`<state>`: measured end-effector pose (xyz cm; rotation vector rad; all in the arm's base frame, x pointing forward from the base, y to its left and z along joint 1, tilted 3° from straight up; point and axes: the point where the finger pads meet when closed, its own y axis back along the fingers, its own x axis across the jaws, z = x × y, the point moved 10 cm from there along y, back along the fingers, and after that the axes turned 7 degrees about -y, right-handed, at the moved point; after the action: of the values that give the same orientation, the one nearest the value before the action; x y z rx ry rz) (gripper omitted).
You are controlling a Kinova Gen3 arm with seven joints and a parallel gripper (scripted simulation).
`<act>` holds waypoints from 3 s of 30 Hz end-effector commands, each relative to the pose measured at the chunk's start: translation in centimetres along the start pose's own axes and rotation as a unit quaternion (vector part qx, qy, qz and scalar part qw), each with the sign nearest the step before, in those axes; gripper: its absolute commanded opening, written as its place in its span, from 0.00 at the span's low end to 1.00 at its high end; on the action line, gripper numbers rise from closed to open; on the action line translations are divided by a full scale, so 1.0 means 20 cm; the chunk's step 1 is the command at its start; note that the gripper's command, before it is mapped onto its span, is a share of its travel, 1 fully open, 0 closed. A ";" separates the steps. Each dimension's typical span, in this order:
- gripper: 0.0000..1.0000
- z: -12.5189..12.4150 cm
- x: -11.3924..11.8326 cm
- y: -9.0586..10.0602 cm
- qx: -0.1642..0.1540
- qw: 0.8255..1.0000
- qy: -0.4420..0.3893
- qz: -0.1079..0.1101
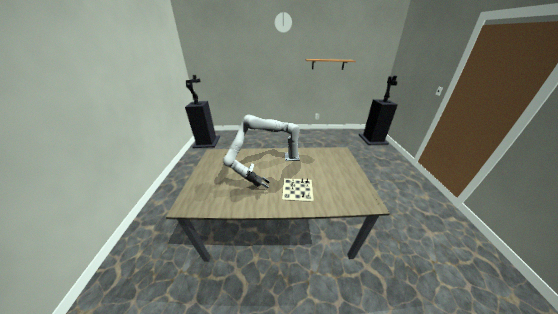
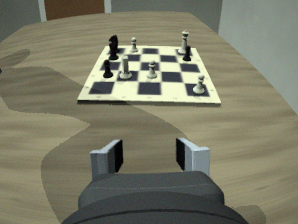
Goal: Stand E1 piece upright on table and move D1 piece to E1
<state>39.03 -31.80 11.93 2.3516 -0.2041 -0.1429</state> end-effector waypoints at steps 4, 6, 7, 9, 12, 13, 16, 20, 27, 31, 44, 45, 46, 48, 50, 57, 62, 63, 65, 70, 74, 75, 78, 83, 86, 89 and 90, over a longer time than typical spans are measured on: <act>1.00 0.00 0.00 0.01 0.003 1.000 -0.007 -0.001; 1.00 0.00 0.00 0.01 0.003 1.000 -0.007 -0.001; 1.00 0.00 0.00 0.01 0.003 1.000 -0.007 -0.001; 1.00 0.00 0.00 0.01 0.003 1.000 -0.007 -0.001; 1.00 0.00 0.00 0.01 0.003 1.000 -0.007 -0.001; 1.00 0.00 0.00 0.01 0.003 1.000 -0.007 -0.001; 1.00 -0.01 0.00 0.01 0.003 1.000 -0.007 -0.001; 1.00 -0.04 -0.01 0.03 0.002 1.000 -0.008 0.002; 1.00 -0.14 -0.01 0.12 0.002 1.000 -0.008 0.002; 1.00 -0.25 -0.02 0.22 0.002 1.000 -0.007 0.002; 1.00 -0.35 -0.03 0.30 0.001 1.000 -0.007 0.002; 1.00 -0.33 -0.03 0.29 -0.002 1.000 -0.004 0.003; 1.00 -0.33 -0.03 0.29 -0.003 1.000 -0.002 0.002; 1.00 -0.34 -0.03 0.28 -0.008 1.000 0.008 -0.002; 1.00 -0.36 -0.02 0.26 -0.014 1.000 0.020 -0.008; 1.00 -0.57 0.08 0.07 -0.068 0.986 0.135 -0.073; 1.00 -0.72 0.13 -0.05 -0.104 0.963 0.221 -0.117; 1.00 -0.77 0.15 -0.10 -0.117 0.951 0.254 -0.133; 1.00 -0.89 0.18 -0.20 -0.142 0.921 0.322 -0.165; 1.00 -1.08 0.22 -0.34 -0.179 0.861 0.426 -0.212; 1.00 -1.28 0.25 -0.49 -0.207 0.784 0.528 -0.252; 1.00 -1.28 0.25 -0.49 -0.207 0.784 0.528 -0.252; 1.00 -1.35 0.26 -0.53 -0.215 0.757 0.559 -0.263; 1.00 -1.61 0.27 -0.70 -0.233 0.651 0.660 -0.294; 1.00 -1.76 0.26 -0.79 -0.243 0.582 0.712 -0.308; 1.00 -1.86 0.25 -0.85 -0.248 0.535 0.744 -0.316; 1.00 -1.88 0.25 -0.86 -0.249 0.524 0.750 -0.317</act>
<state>51.59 2.46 25.35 1.2091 1.2903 1.1997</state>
